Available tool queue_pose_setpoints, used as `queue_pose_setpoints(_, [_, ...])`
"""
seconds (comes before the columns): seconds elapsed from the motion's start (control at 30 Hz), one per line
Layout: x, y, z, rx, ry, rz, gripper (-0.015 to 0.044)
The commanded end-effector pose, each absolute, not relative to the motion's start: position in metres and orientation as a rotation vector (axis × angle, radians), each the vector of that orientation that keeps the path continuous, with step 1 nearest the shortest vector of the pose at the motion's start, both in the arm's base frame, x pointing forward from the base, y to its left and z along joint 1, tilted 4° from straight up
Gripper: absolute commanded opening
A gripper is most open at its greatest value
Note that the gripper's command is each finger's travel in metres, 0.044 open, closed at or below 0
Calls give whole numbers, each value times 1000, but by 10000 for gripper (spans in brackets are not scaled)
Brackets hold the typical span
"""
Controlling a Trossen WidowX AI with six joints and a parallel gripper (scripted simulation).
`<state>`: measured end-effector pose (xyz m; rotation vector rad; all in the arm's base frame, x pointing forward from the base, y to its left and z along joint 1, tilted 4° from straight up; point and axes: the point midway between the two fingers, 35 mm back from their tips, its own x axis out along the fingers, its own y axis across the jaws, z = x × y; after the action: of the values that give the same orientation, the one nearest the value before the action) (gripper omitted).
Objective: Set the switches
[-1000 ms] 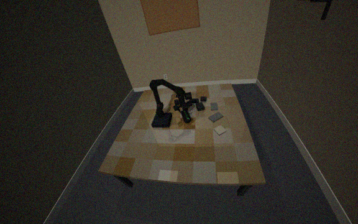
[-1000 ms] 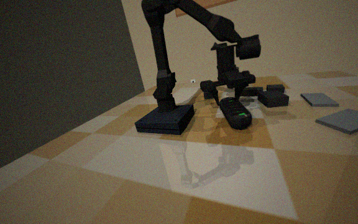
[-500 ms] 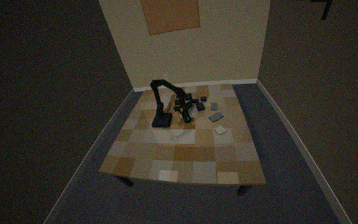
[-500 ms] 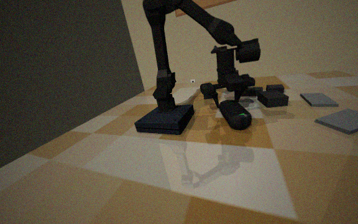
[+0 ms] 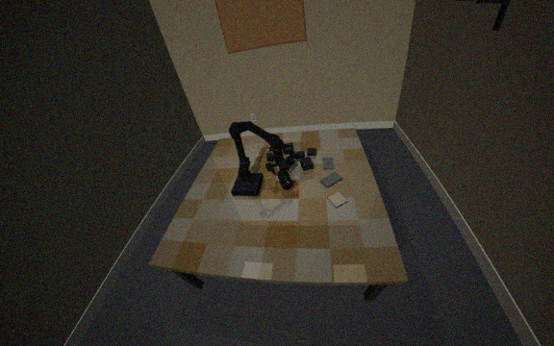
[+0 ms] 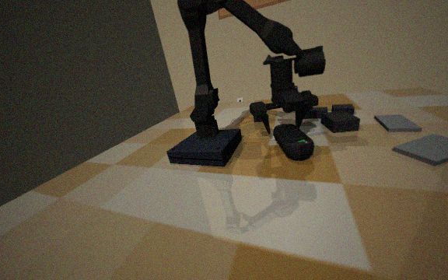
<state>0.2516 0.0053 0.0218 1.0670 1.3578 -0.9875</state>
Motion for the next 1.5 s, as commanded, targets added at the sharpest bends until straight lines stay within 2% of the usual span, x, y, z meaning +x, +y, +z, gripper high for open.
queue_pose_setpoints(0.0, [251, 5, 22, 1066, 1358, -988, 440])
queue_pose_setpoints(0.3, [266, -56, 59, 1063, 1353, -990, 440])
queue_pose_setpoints(0.9, [267, -56, 60, 1063, 1353, -990, 440])
queue_pose_setpoints(1.1, [268, -58, 107, 1069, 1349, -990, 440])
queue_pose_setpoints(1.23, [268, -58, 109, 1069, 1349, -990, 440])
queue_pose_setpoints(1.47, [268, -58, 109, 1069, 1349, -990, 256])
